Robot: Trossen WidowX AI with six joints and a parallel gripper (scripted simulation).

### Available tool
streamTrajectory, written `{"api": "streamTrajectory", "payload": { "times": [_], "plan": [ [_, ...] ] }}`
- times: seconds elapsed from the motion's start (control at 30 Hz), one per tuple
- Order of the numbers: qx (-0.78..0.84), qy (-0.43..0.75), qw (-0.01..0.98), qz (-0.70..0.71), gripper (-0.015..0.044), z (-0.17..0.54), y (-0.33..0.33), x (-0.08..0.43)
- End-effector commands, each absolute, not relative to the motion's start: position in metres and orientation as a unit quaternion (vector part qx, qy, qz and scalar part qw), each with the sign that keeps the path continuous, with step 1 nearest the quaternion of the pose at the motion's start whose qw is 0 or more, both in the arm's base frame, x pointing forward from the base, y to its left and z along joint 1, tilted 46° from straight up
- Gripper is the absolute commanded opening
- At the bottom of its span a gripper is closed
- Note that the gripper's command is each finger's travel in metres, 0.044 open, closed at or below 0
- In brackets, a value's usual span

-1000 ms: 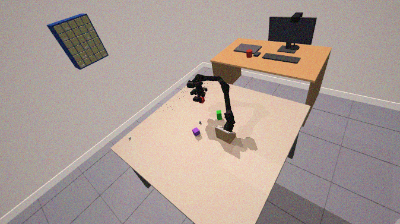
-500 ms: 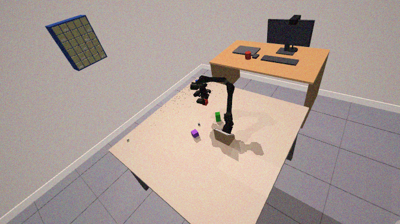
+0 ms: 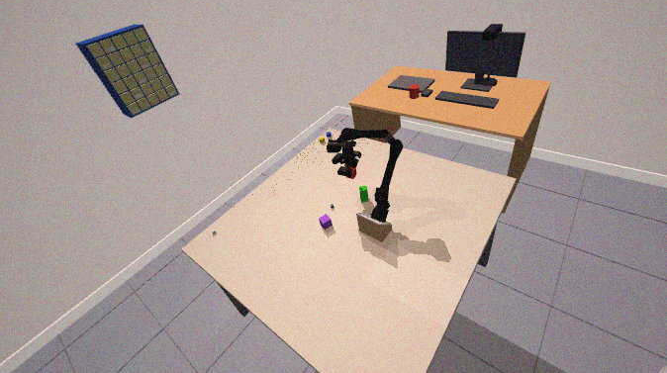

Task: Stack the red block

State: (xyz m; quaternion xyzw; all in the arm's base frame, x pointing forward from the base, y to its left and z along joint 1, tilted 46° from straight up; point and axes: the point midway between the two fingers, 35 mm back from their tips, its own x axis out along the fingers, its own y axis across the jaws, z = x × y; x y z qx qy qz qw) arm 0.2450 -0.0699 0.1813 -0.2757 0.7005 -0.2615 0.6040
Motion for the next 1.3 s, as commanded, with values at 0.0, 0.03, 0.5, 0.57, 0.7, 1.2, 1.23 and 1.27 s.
{"api": "streamTrajectory", "payload": {
  "times": [0.0, 0.03, 0.5, 0.57, 0.7, 1.2, 1.23, 1.27],
  "plan": [
    [-0.274, 0.701, 0.604, -0.260, 0.0000, 0.179, -0.067, 0.230],
    [-0.275, 0.702, 0.604, -0.259, 0.0000, 0.178, -0.067, 0.226],
    [-0.280, 0.704, 0.601, -0.254, 0.0000, 0.162, -0.064, 0.173],
    [-0.280, 0.704, 0.601, -0.254, 0.0000, 0.162, -0.063, 0.171],
    [-0.265, 0.700, 0.601, -0.279, 0.0000, 0.158, -0.066, 0.170],
    [-0.264, 0.699, 0.601, -0.282, 0.0000, 0.138, -0.087, 0.166],
    [-0.264, 0.699, 0.601, -0.282, 0.0000, 0.138, -0.087, 0.166],
    [-0.264, 0.699, 0.601, -0.282, 0.0000, 0.138, -0.087, 0.166]
  ]
}}
